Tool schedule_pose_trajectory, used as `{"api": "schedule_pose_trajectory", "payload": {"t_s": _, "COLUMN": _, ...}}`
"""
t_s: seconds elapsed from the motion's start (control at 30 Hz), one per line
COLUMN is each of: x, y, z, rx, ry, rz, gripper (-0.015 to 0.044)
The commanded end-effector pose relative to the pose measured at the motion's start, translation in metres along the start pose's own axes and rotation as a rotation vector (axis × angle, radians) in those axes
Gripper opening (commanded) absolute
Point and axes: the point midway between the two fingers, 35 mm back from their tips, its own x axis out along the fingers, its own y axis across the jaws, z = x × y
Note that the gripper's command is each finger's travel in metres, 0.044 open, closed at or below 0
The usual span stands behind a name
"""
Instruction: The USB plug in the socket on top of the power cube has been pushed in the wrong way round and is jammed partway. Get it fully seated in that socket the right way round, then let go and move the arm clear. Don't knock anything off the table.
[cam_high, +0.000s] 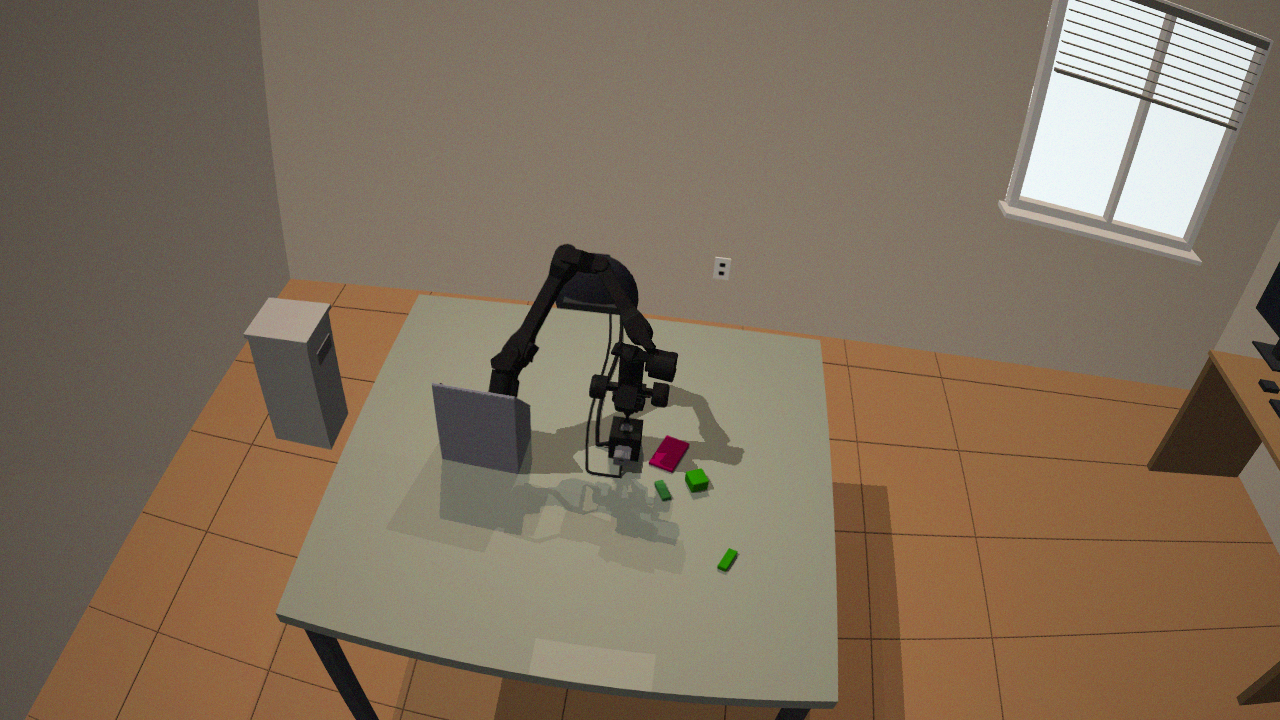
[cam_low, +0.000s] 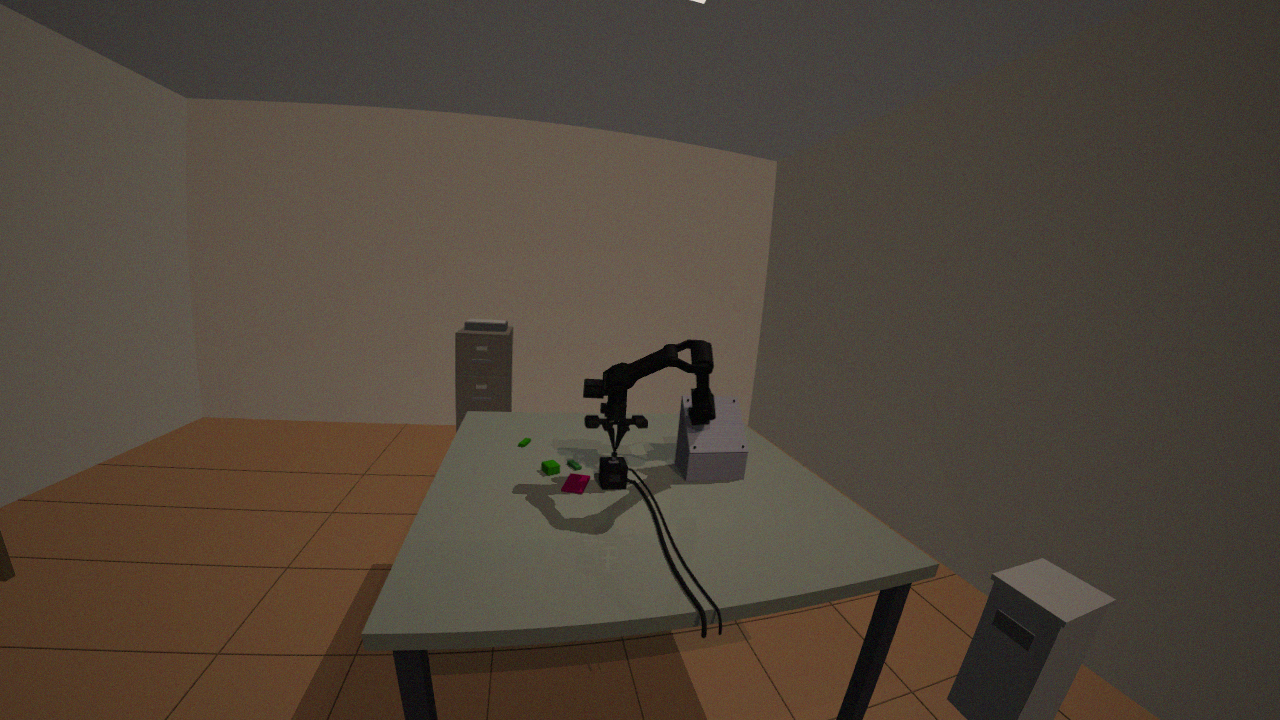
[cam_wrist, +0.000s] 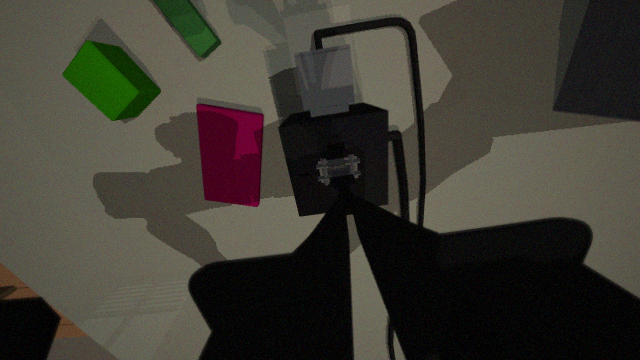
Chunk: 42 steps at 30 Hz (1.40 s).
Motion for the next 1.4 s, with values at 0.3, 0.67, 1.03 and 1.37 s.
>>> {"api": "schedule_pose_trajectory", "payload": {"t_s": 0.3, "x": 0.0017, "y": 0.0002, "z": -0.0001, "rx": 0.003, "ry": 0.003, "rz": 0.001, "gripper": 0.0}}
{"api": "schedule_pose_trajectory", "payload": {"t_s": 0.67, "x": 0.003, "y": 0.0002, "z": 0.0, "rx": 0.003, "ry": 0.003, "rz": 0.001, "gripper": 0.0}}
{"api": "schedule_pose_trajectory", "payload": {"t_s": 1.03, "x": 0.0043, "y": 0.0002, "z": 0.0001, "rx": 0.003, "ry": 0.004, "rz": 0.001, "gripper": 0.0}}
{"api": "schedule_pose_trajectory", "payload": {"t_s": 1.37, "x": 0.0055, "y": 0.0002, "z": 0.0002, "rx": 0.003, "ry": 0.004, "rz": 0.001, "gripper": 0.0}}
